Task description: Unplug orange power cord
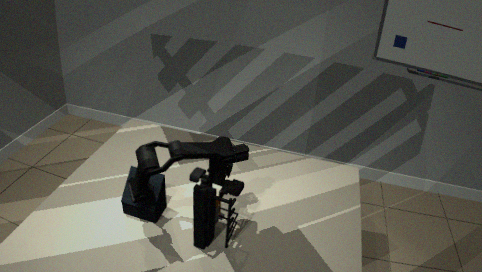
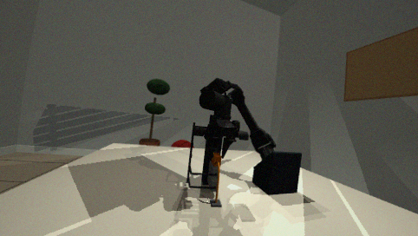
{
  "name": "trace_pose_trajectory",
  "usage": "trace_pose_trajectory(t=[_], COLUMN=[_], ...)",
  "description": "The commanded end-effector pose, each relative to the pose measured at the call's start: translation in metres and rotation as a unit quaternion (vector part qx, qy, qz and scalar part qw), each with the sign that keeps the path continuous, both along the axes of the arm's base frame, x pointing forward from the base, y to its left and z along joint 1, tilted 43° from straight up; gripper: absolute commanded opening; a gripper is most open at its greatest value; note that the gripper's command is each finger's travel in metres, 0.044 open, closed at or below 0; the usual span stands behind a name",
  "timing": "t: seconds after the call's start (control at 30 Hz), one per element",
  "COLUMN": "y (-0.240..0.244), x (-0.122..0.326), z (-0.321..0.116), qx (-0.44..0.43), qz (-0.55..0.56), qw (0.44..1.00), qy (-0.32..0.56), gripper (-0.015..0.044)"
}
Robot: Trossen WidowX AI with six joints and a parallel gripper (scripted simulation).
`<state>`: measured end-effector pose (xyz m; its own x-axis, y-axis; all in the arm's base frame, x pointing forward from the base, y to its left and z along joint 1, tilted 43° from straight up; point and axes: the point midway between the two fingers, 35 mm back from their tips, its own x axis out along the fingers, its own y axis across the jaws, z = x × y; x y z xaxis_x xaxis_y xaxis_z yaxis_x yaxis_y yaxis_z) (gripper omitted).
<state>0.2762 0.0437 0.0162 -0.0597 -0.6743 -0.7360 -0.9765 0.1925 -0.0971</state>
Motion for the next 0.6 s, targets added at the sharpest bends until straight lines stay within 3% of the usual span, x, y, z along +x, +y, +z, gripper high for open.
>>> trace_pose_trajectory(t=[0.0, 0.13, 0.4, 0.57], y=[-0.0034, -0.0008, -0.0008, 0.002], x=[0.0, -0.0002, -0.0002, 0.0011], z=[-0.0016, -0.0006, -0.0006, -0.0029], qx=[-0.002, 0.0, 0.0, 0.0], qz=[0.003, 0.0, 0.0, 0.0], qw=[1.0, 1.0, 1.0, 1.0], qy=[0.001, 0.0, 0.0, 0.0], gripper=[0.016, 0.0055, 0.0002, 0.0])
